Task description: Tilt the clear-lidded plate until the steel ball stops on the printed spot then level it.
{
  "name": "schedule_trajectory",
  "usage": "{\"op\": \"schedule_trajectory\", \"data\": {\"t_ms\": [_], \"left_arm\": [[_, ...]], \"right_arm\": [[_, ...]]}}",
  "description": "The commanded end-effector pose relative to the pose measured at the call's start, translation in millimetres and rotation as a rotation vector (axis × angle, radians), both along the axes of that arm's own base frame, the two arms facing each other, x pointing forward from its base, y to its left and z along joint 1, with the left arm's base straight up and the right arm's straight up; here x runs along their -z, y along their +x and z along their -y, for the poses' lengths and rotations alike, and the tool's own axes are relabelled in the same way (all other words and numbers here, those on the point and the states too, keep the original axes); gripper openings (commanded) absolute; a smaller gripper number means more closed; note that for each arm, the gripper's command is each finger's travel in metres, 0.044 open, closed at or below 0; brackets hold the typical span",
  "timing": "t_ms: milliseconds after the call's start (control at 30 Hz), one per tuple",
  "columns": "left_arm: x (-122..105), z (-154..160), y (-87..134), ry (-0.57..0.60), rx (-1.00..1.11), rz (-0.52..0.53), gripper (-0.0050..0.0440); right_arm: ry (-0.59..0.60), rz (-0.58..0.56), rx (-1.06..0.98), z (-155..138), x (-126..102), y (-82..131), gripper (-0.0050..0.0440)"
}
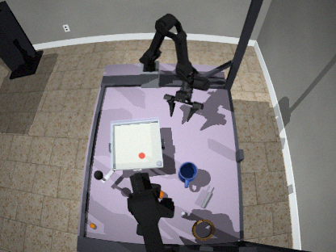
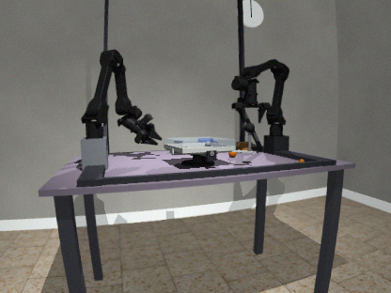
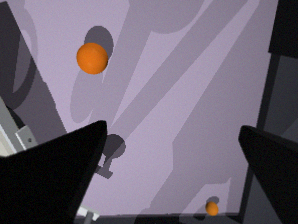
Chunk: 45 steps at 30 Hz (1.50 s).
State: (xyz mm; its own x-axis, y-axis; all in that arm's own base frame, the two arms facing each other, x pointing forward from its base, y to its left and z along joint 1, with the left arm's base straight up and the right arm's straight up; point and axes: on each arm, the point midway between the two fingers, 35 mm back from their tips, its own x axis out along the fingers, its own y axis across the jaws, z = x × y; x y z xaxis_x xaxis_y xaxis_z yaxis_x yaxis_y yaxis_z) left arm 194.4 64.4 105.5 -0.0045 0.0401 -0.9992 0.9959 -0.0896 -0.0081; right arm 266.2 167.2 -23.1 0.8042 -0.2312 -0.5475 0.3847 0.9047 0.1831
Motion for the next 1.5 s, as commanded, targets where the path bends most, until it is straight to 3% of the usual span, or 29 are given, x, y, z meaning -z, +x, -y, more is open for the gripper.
{"op": "schedule_trajectory", "data": {"t_ms": [0,533,967,1033,1100,1467], "left_arm": [[-5,-1,3,0.006,0.001,0.025,0.0400],[-5,-1,3,0.006,0.001,0.025,0.0400],[-5,-1,3,0.006,0.001,0.025,0.0400],[-5,-1,3,0.006,0.001,0.025,0.0400],[-5,-1,3,0.006,0.001,0.025,0.0400],[-5,-1,3,0.006,0.001,0.025,0.0400]], "right_arm": [[0.018,0.016,0.000,-4,-6,3,0.0400],[0.018,0.016,0.000,-4,-6,3,0.0400],[0.244,0.178,0.001,-27,-124,20,0.0400],[0.279,0.203,0.001,-27,-143,20,0.0400],[0.279,0.203,0.001,-27,-143,20,0.0400],[0.471,0.341,0.001,-8,-246,6,0.0400]]}}
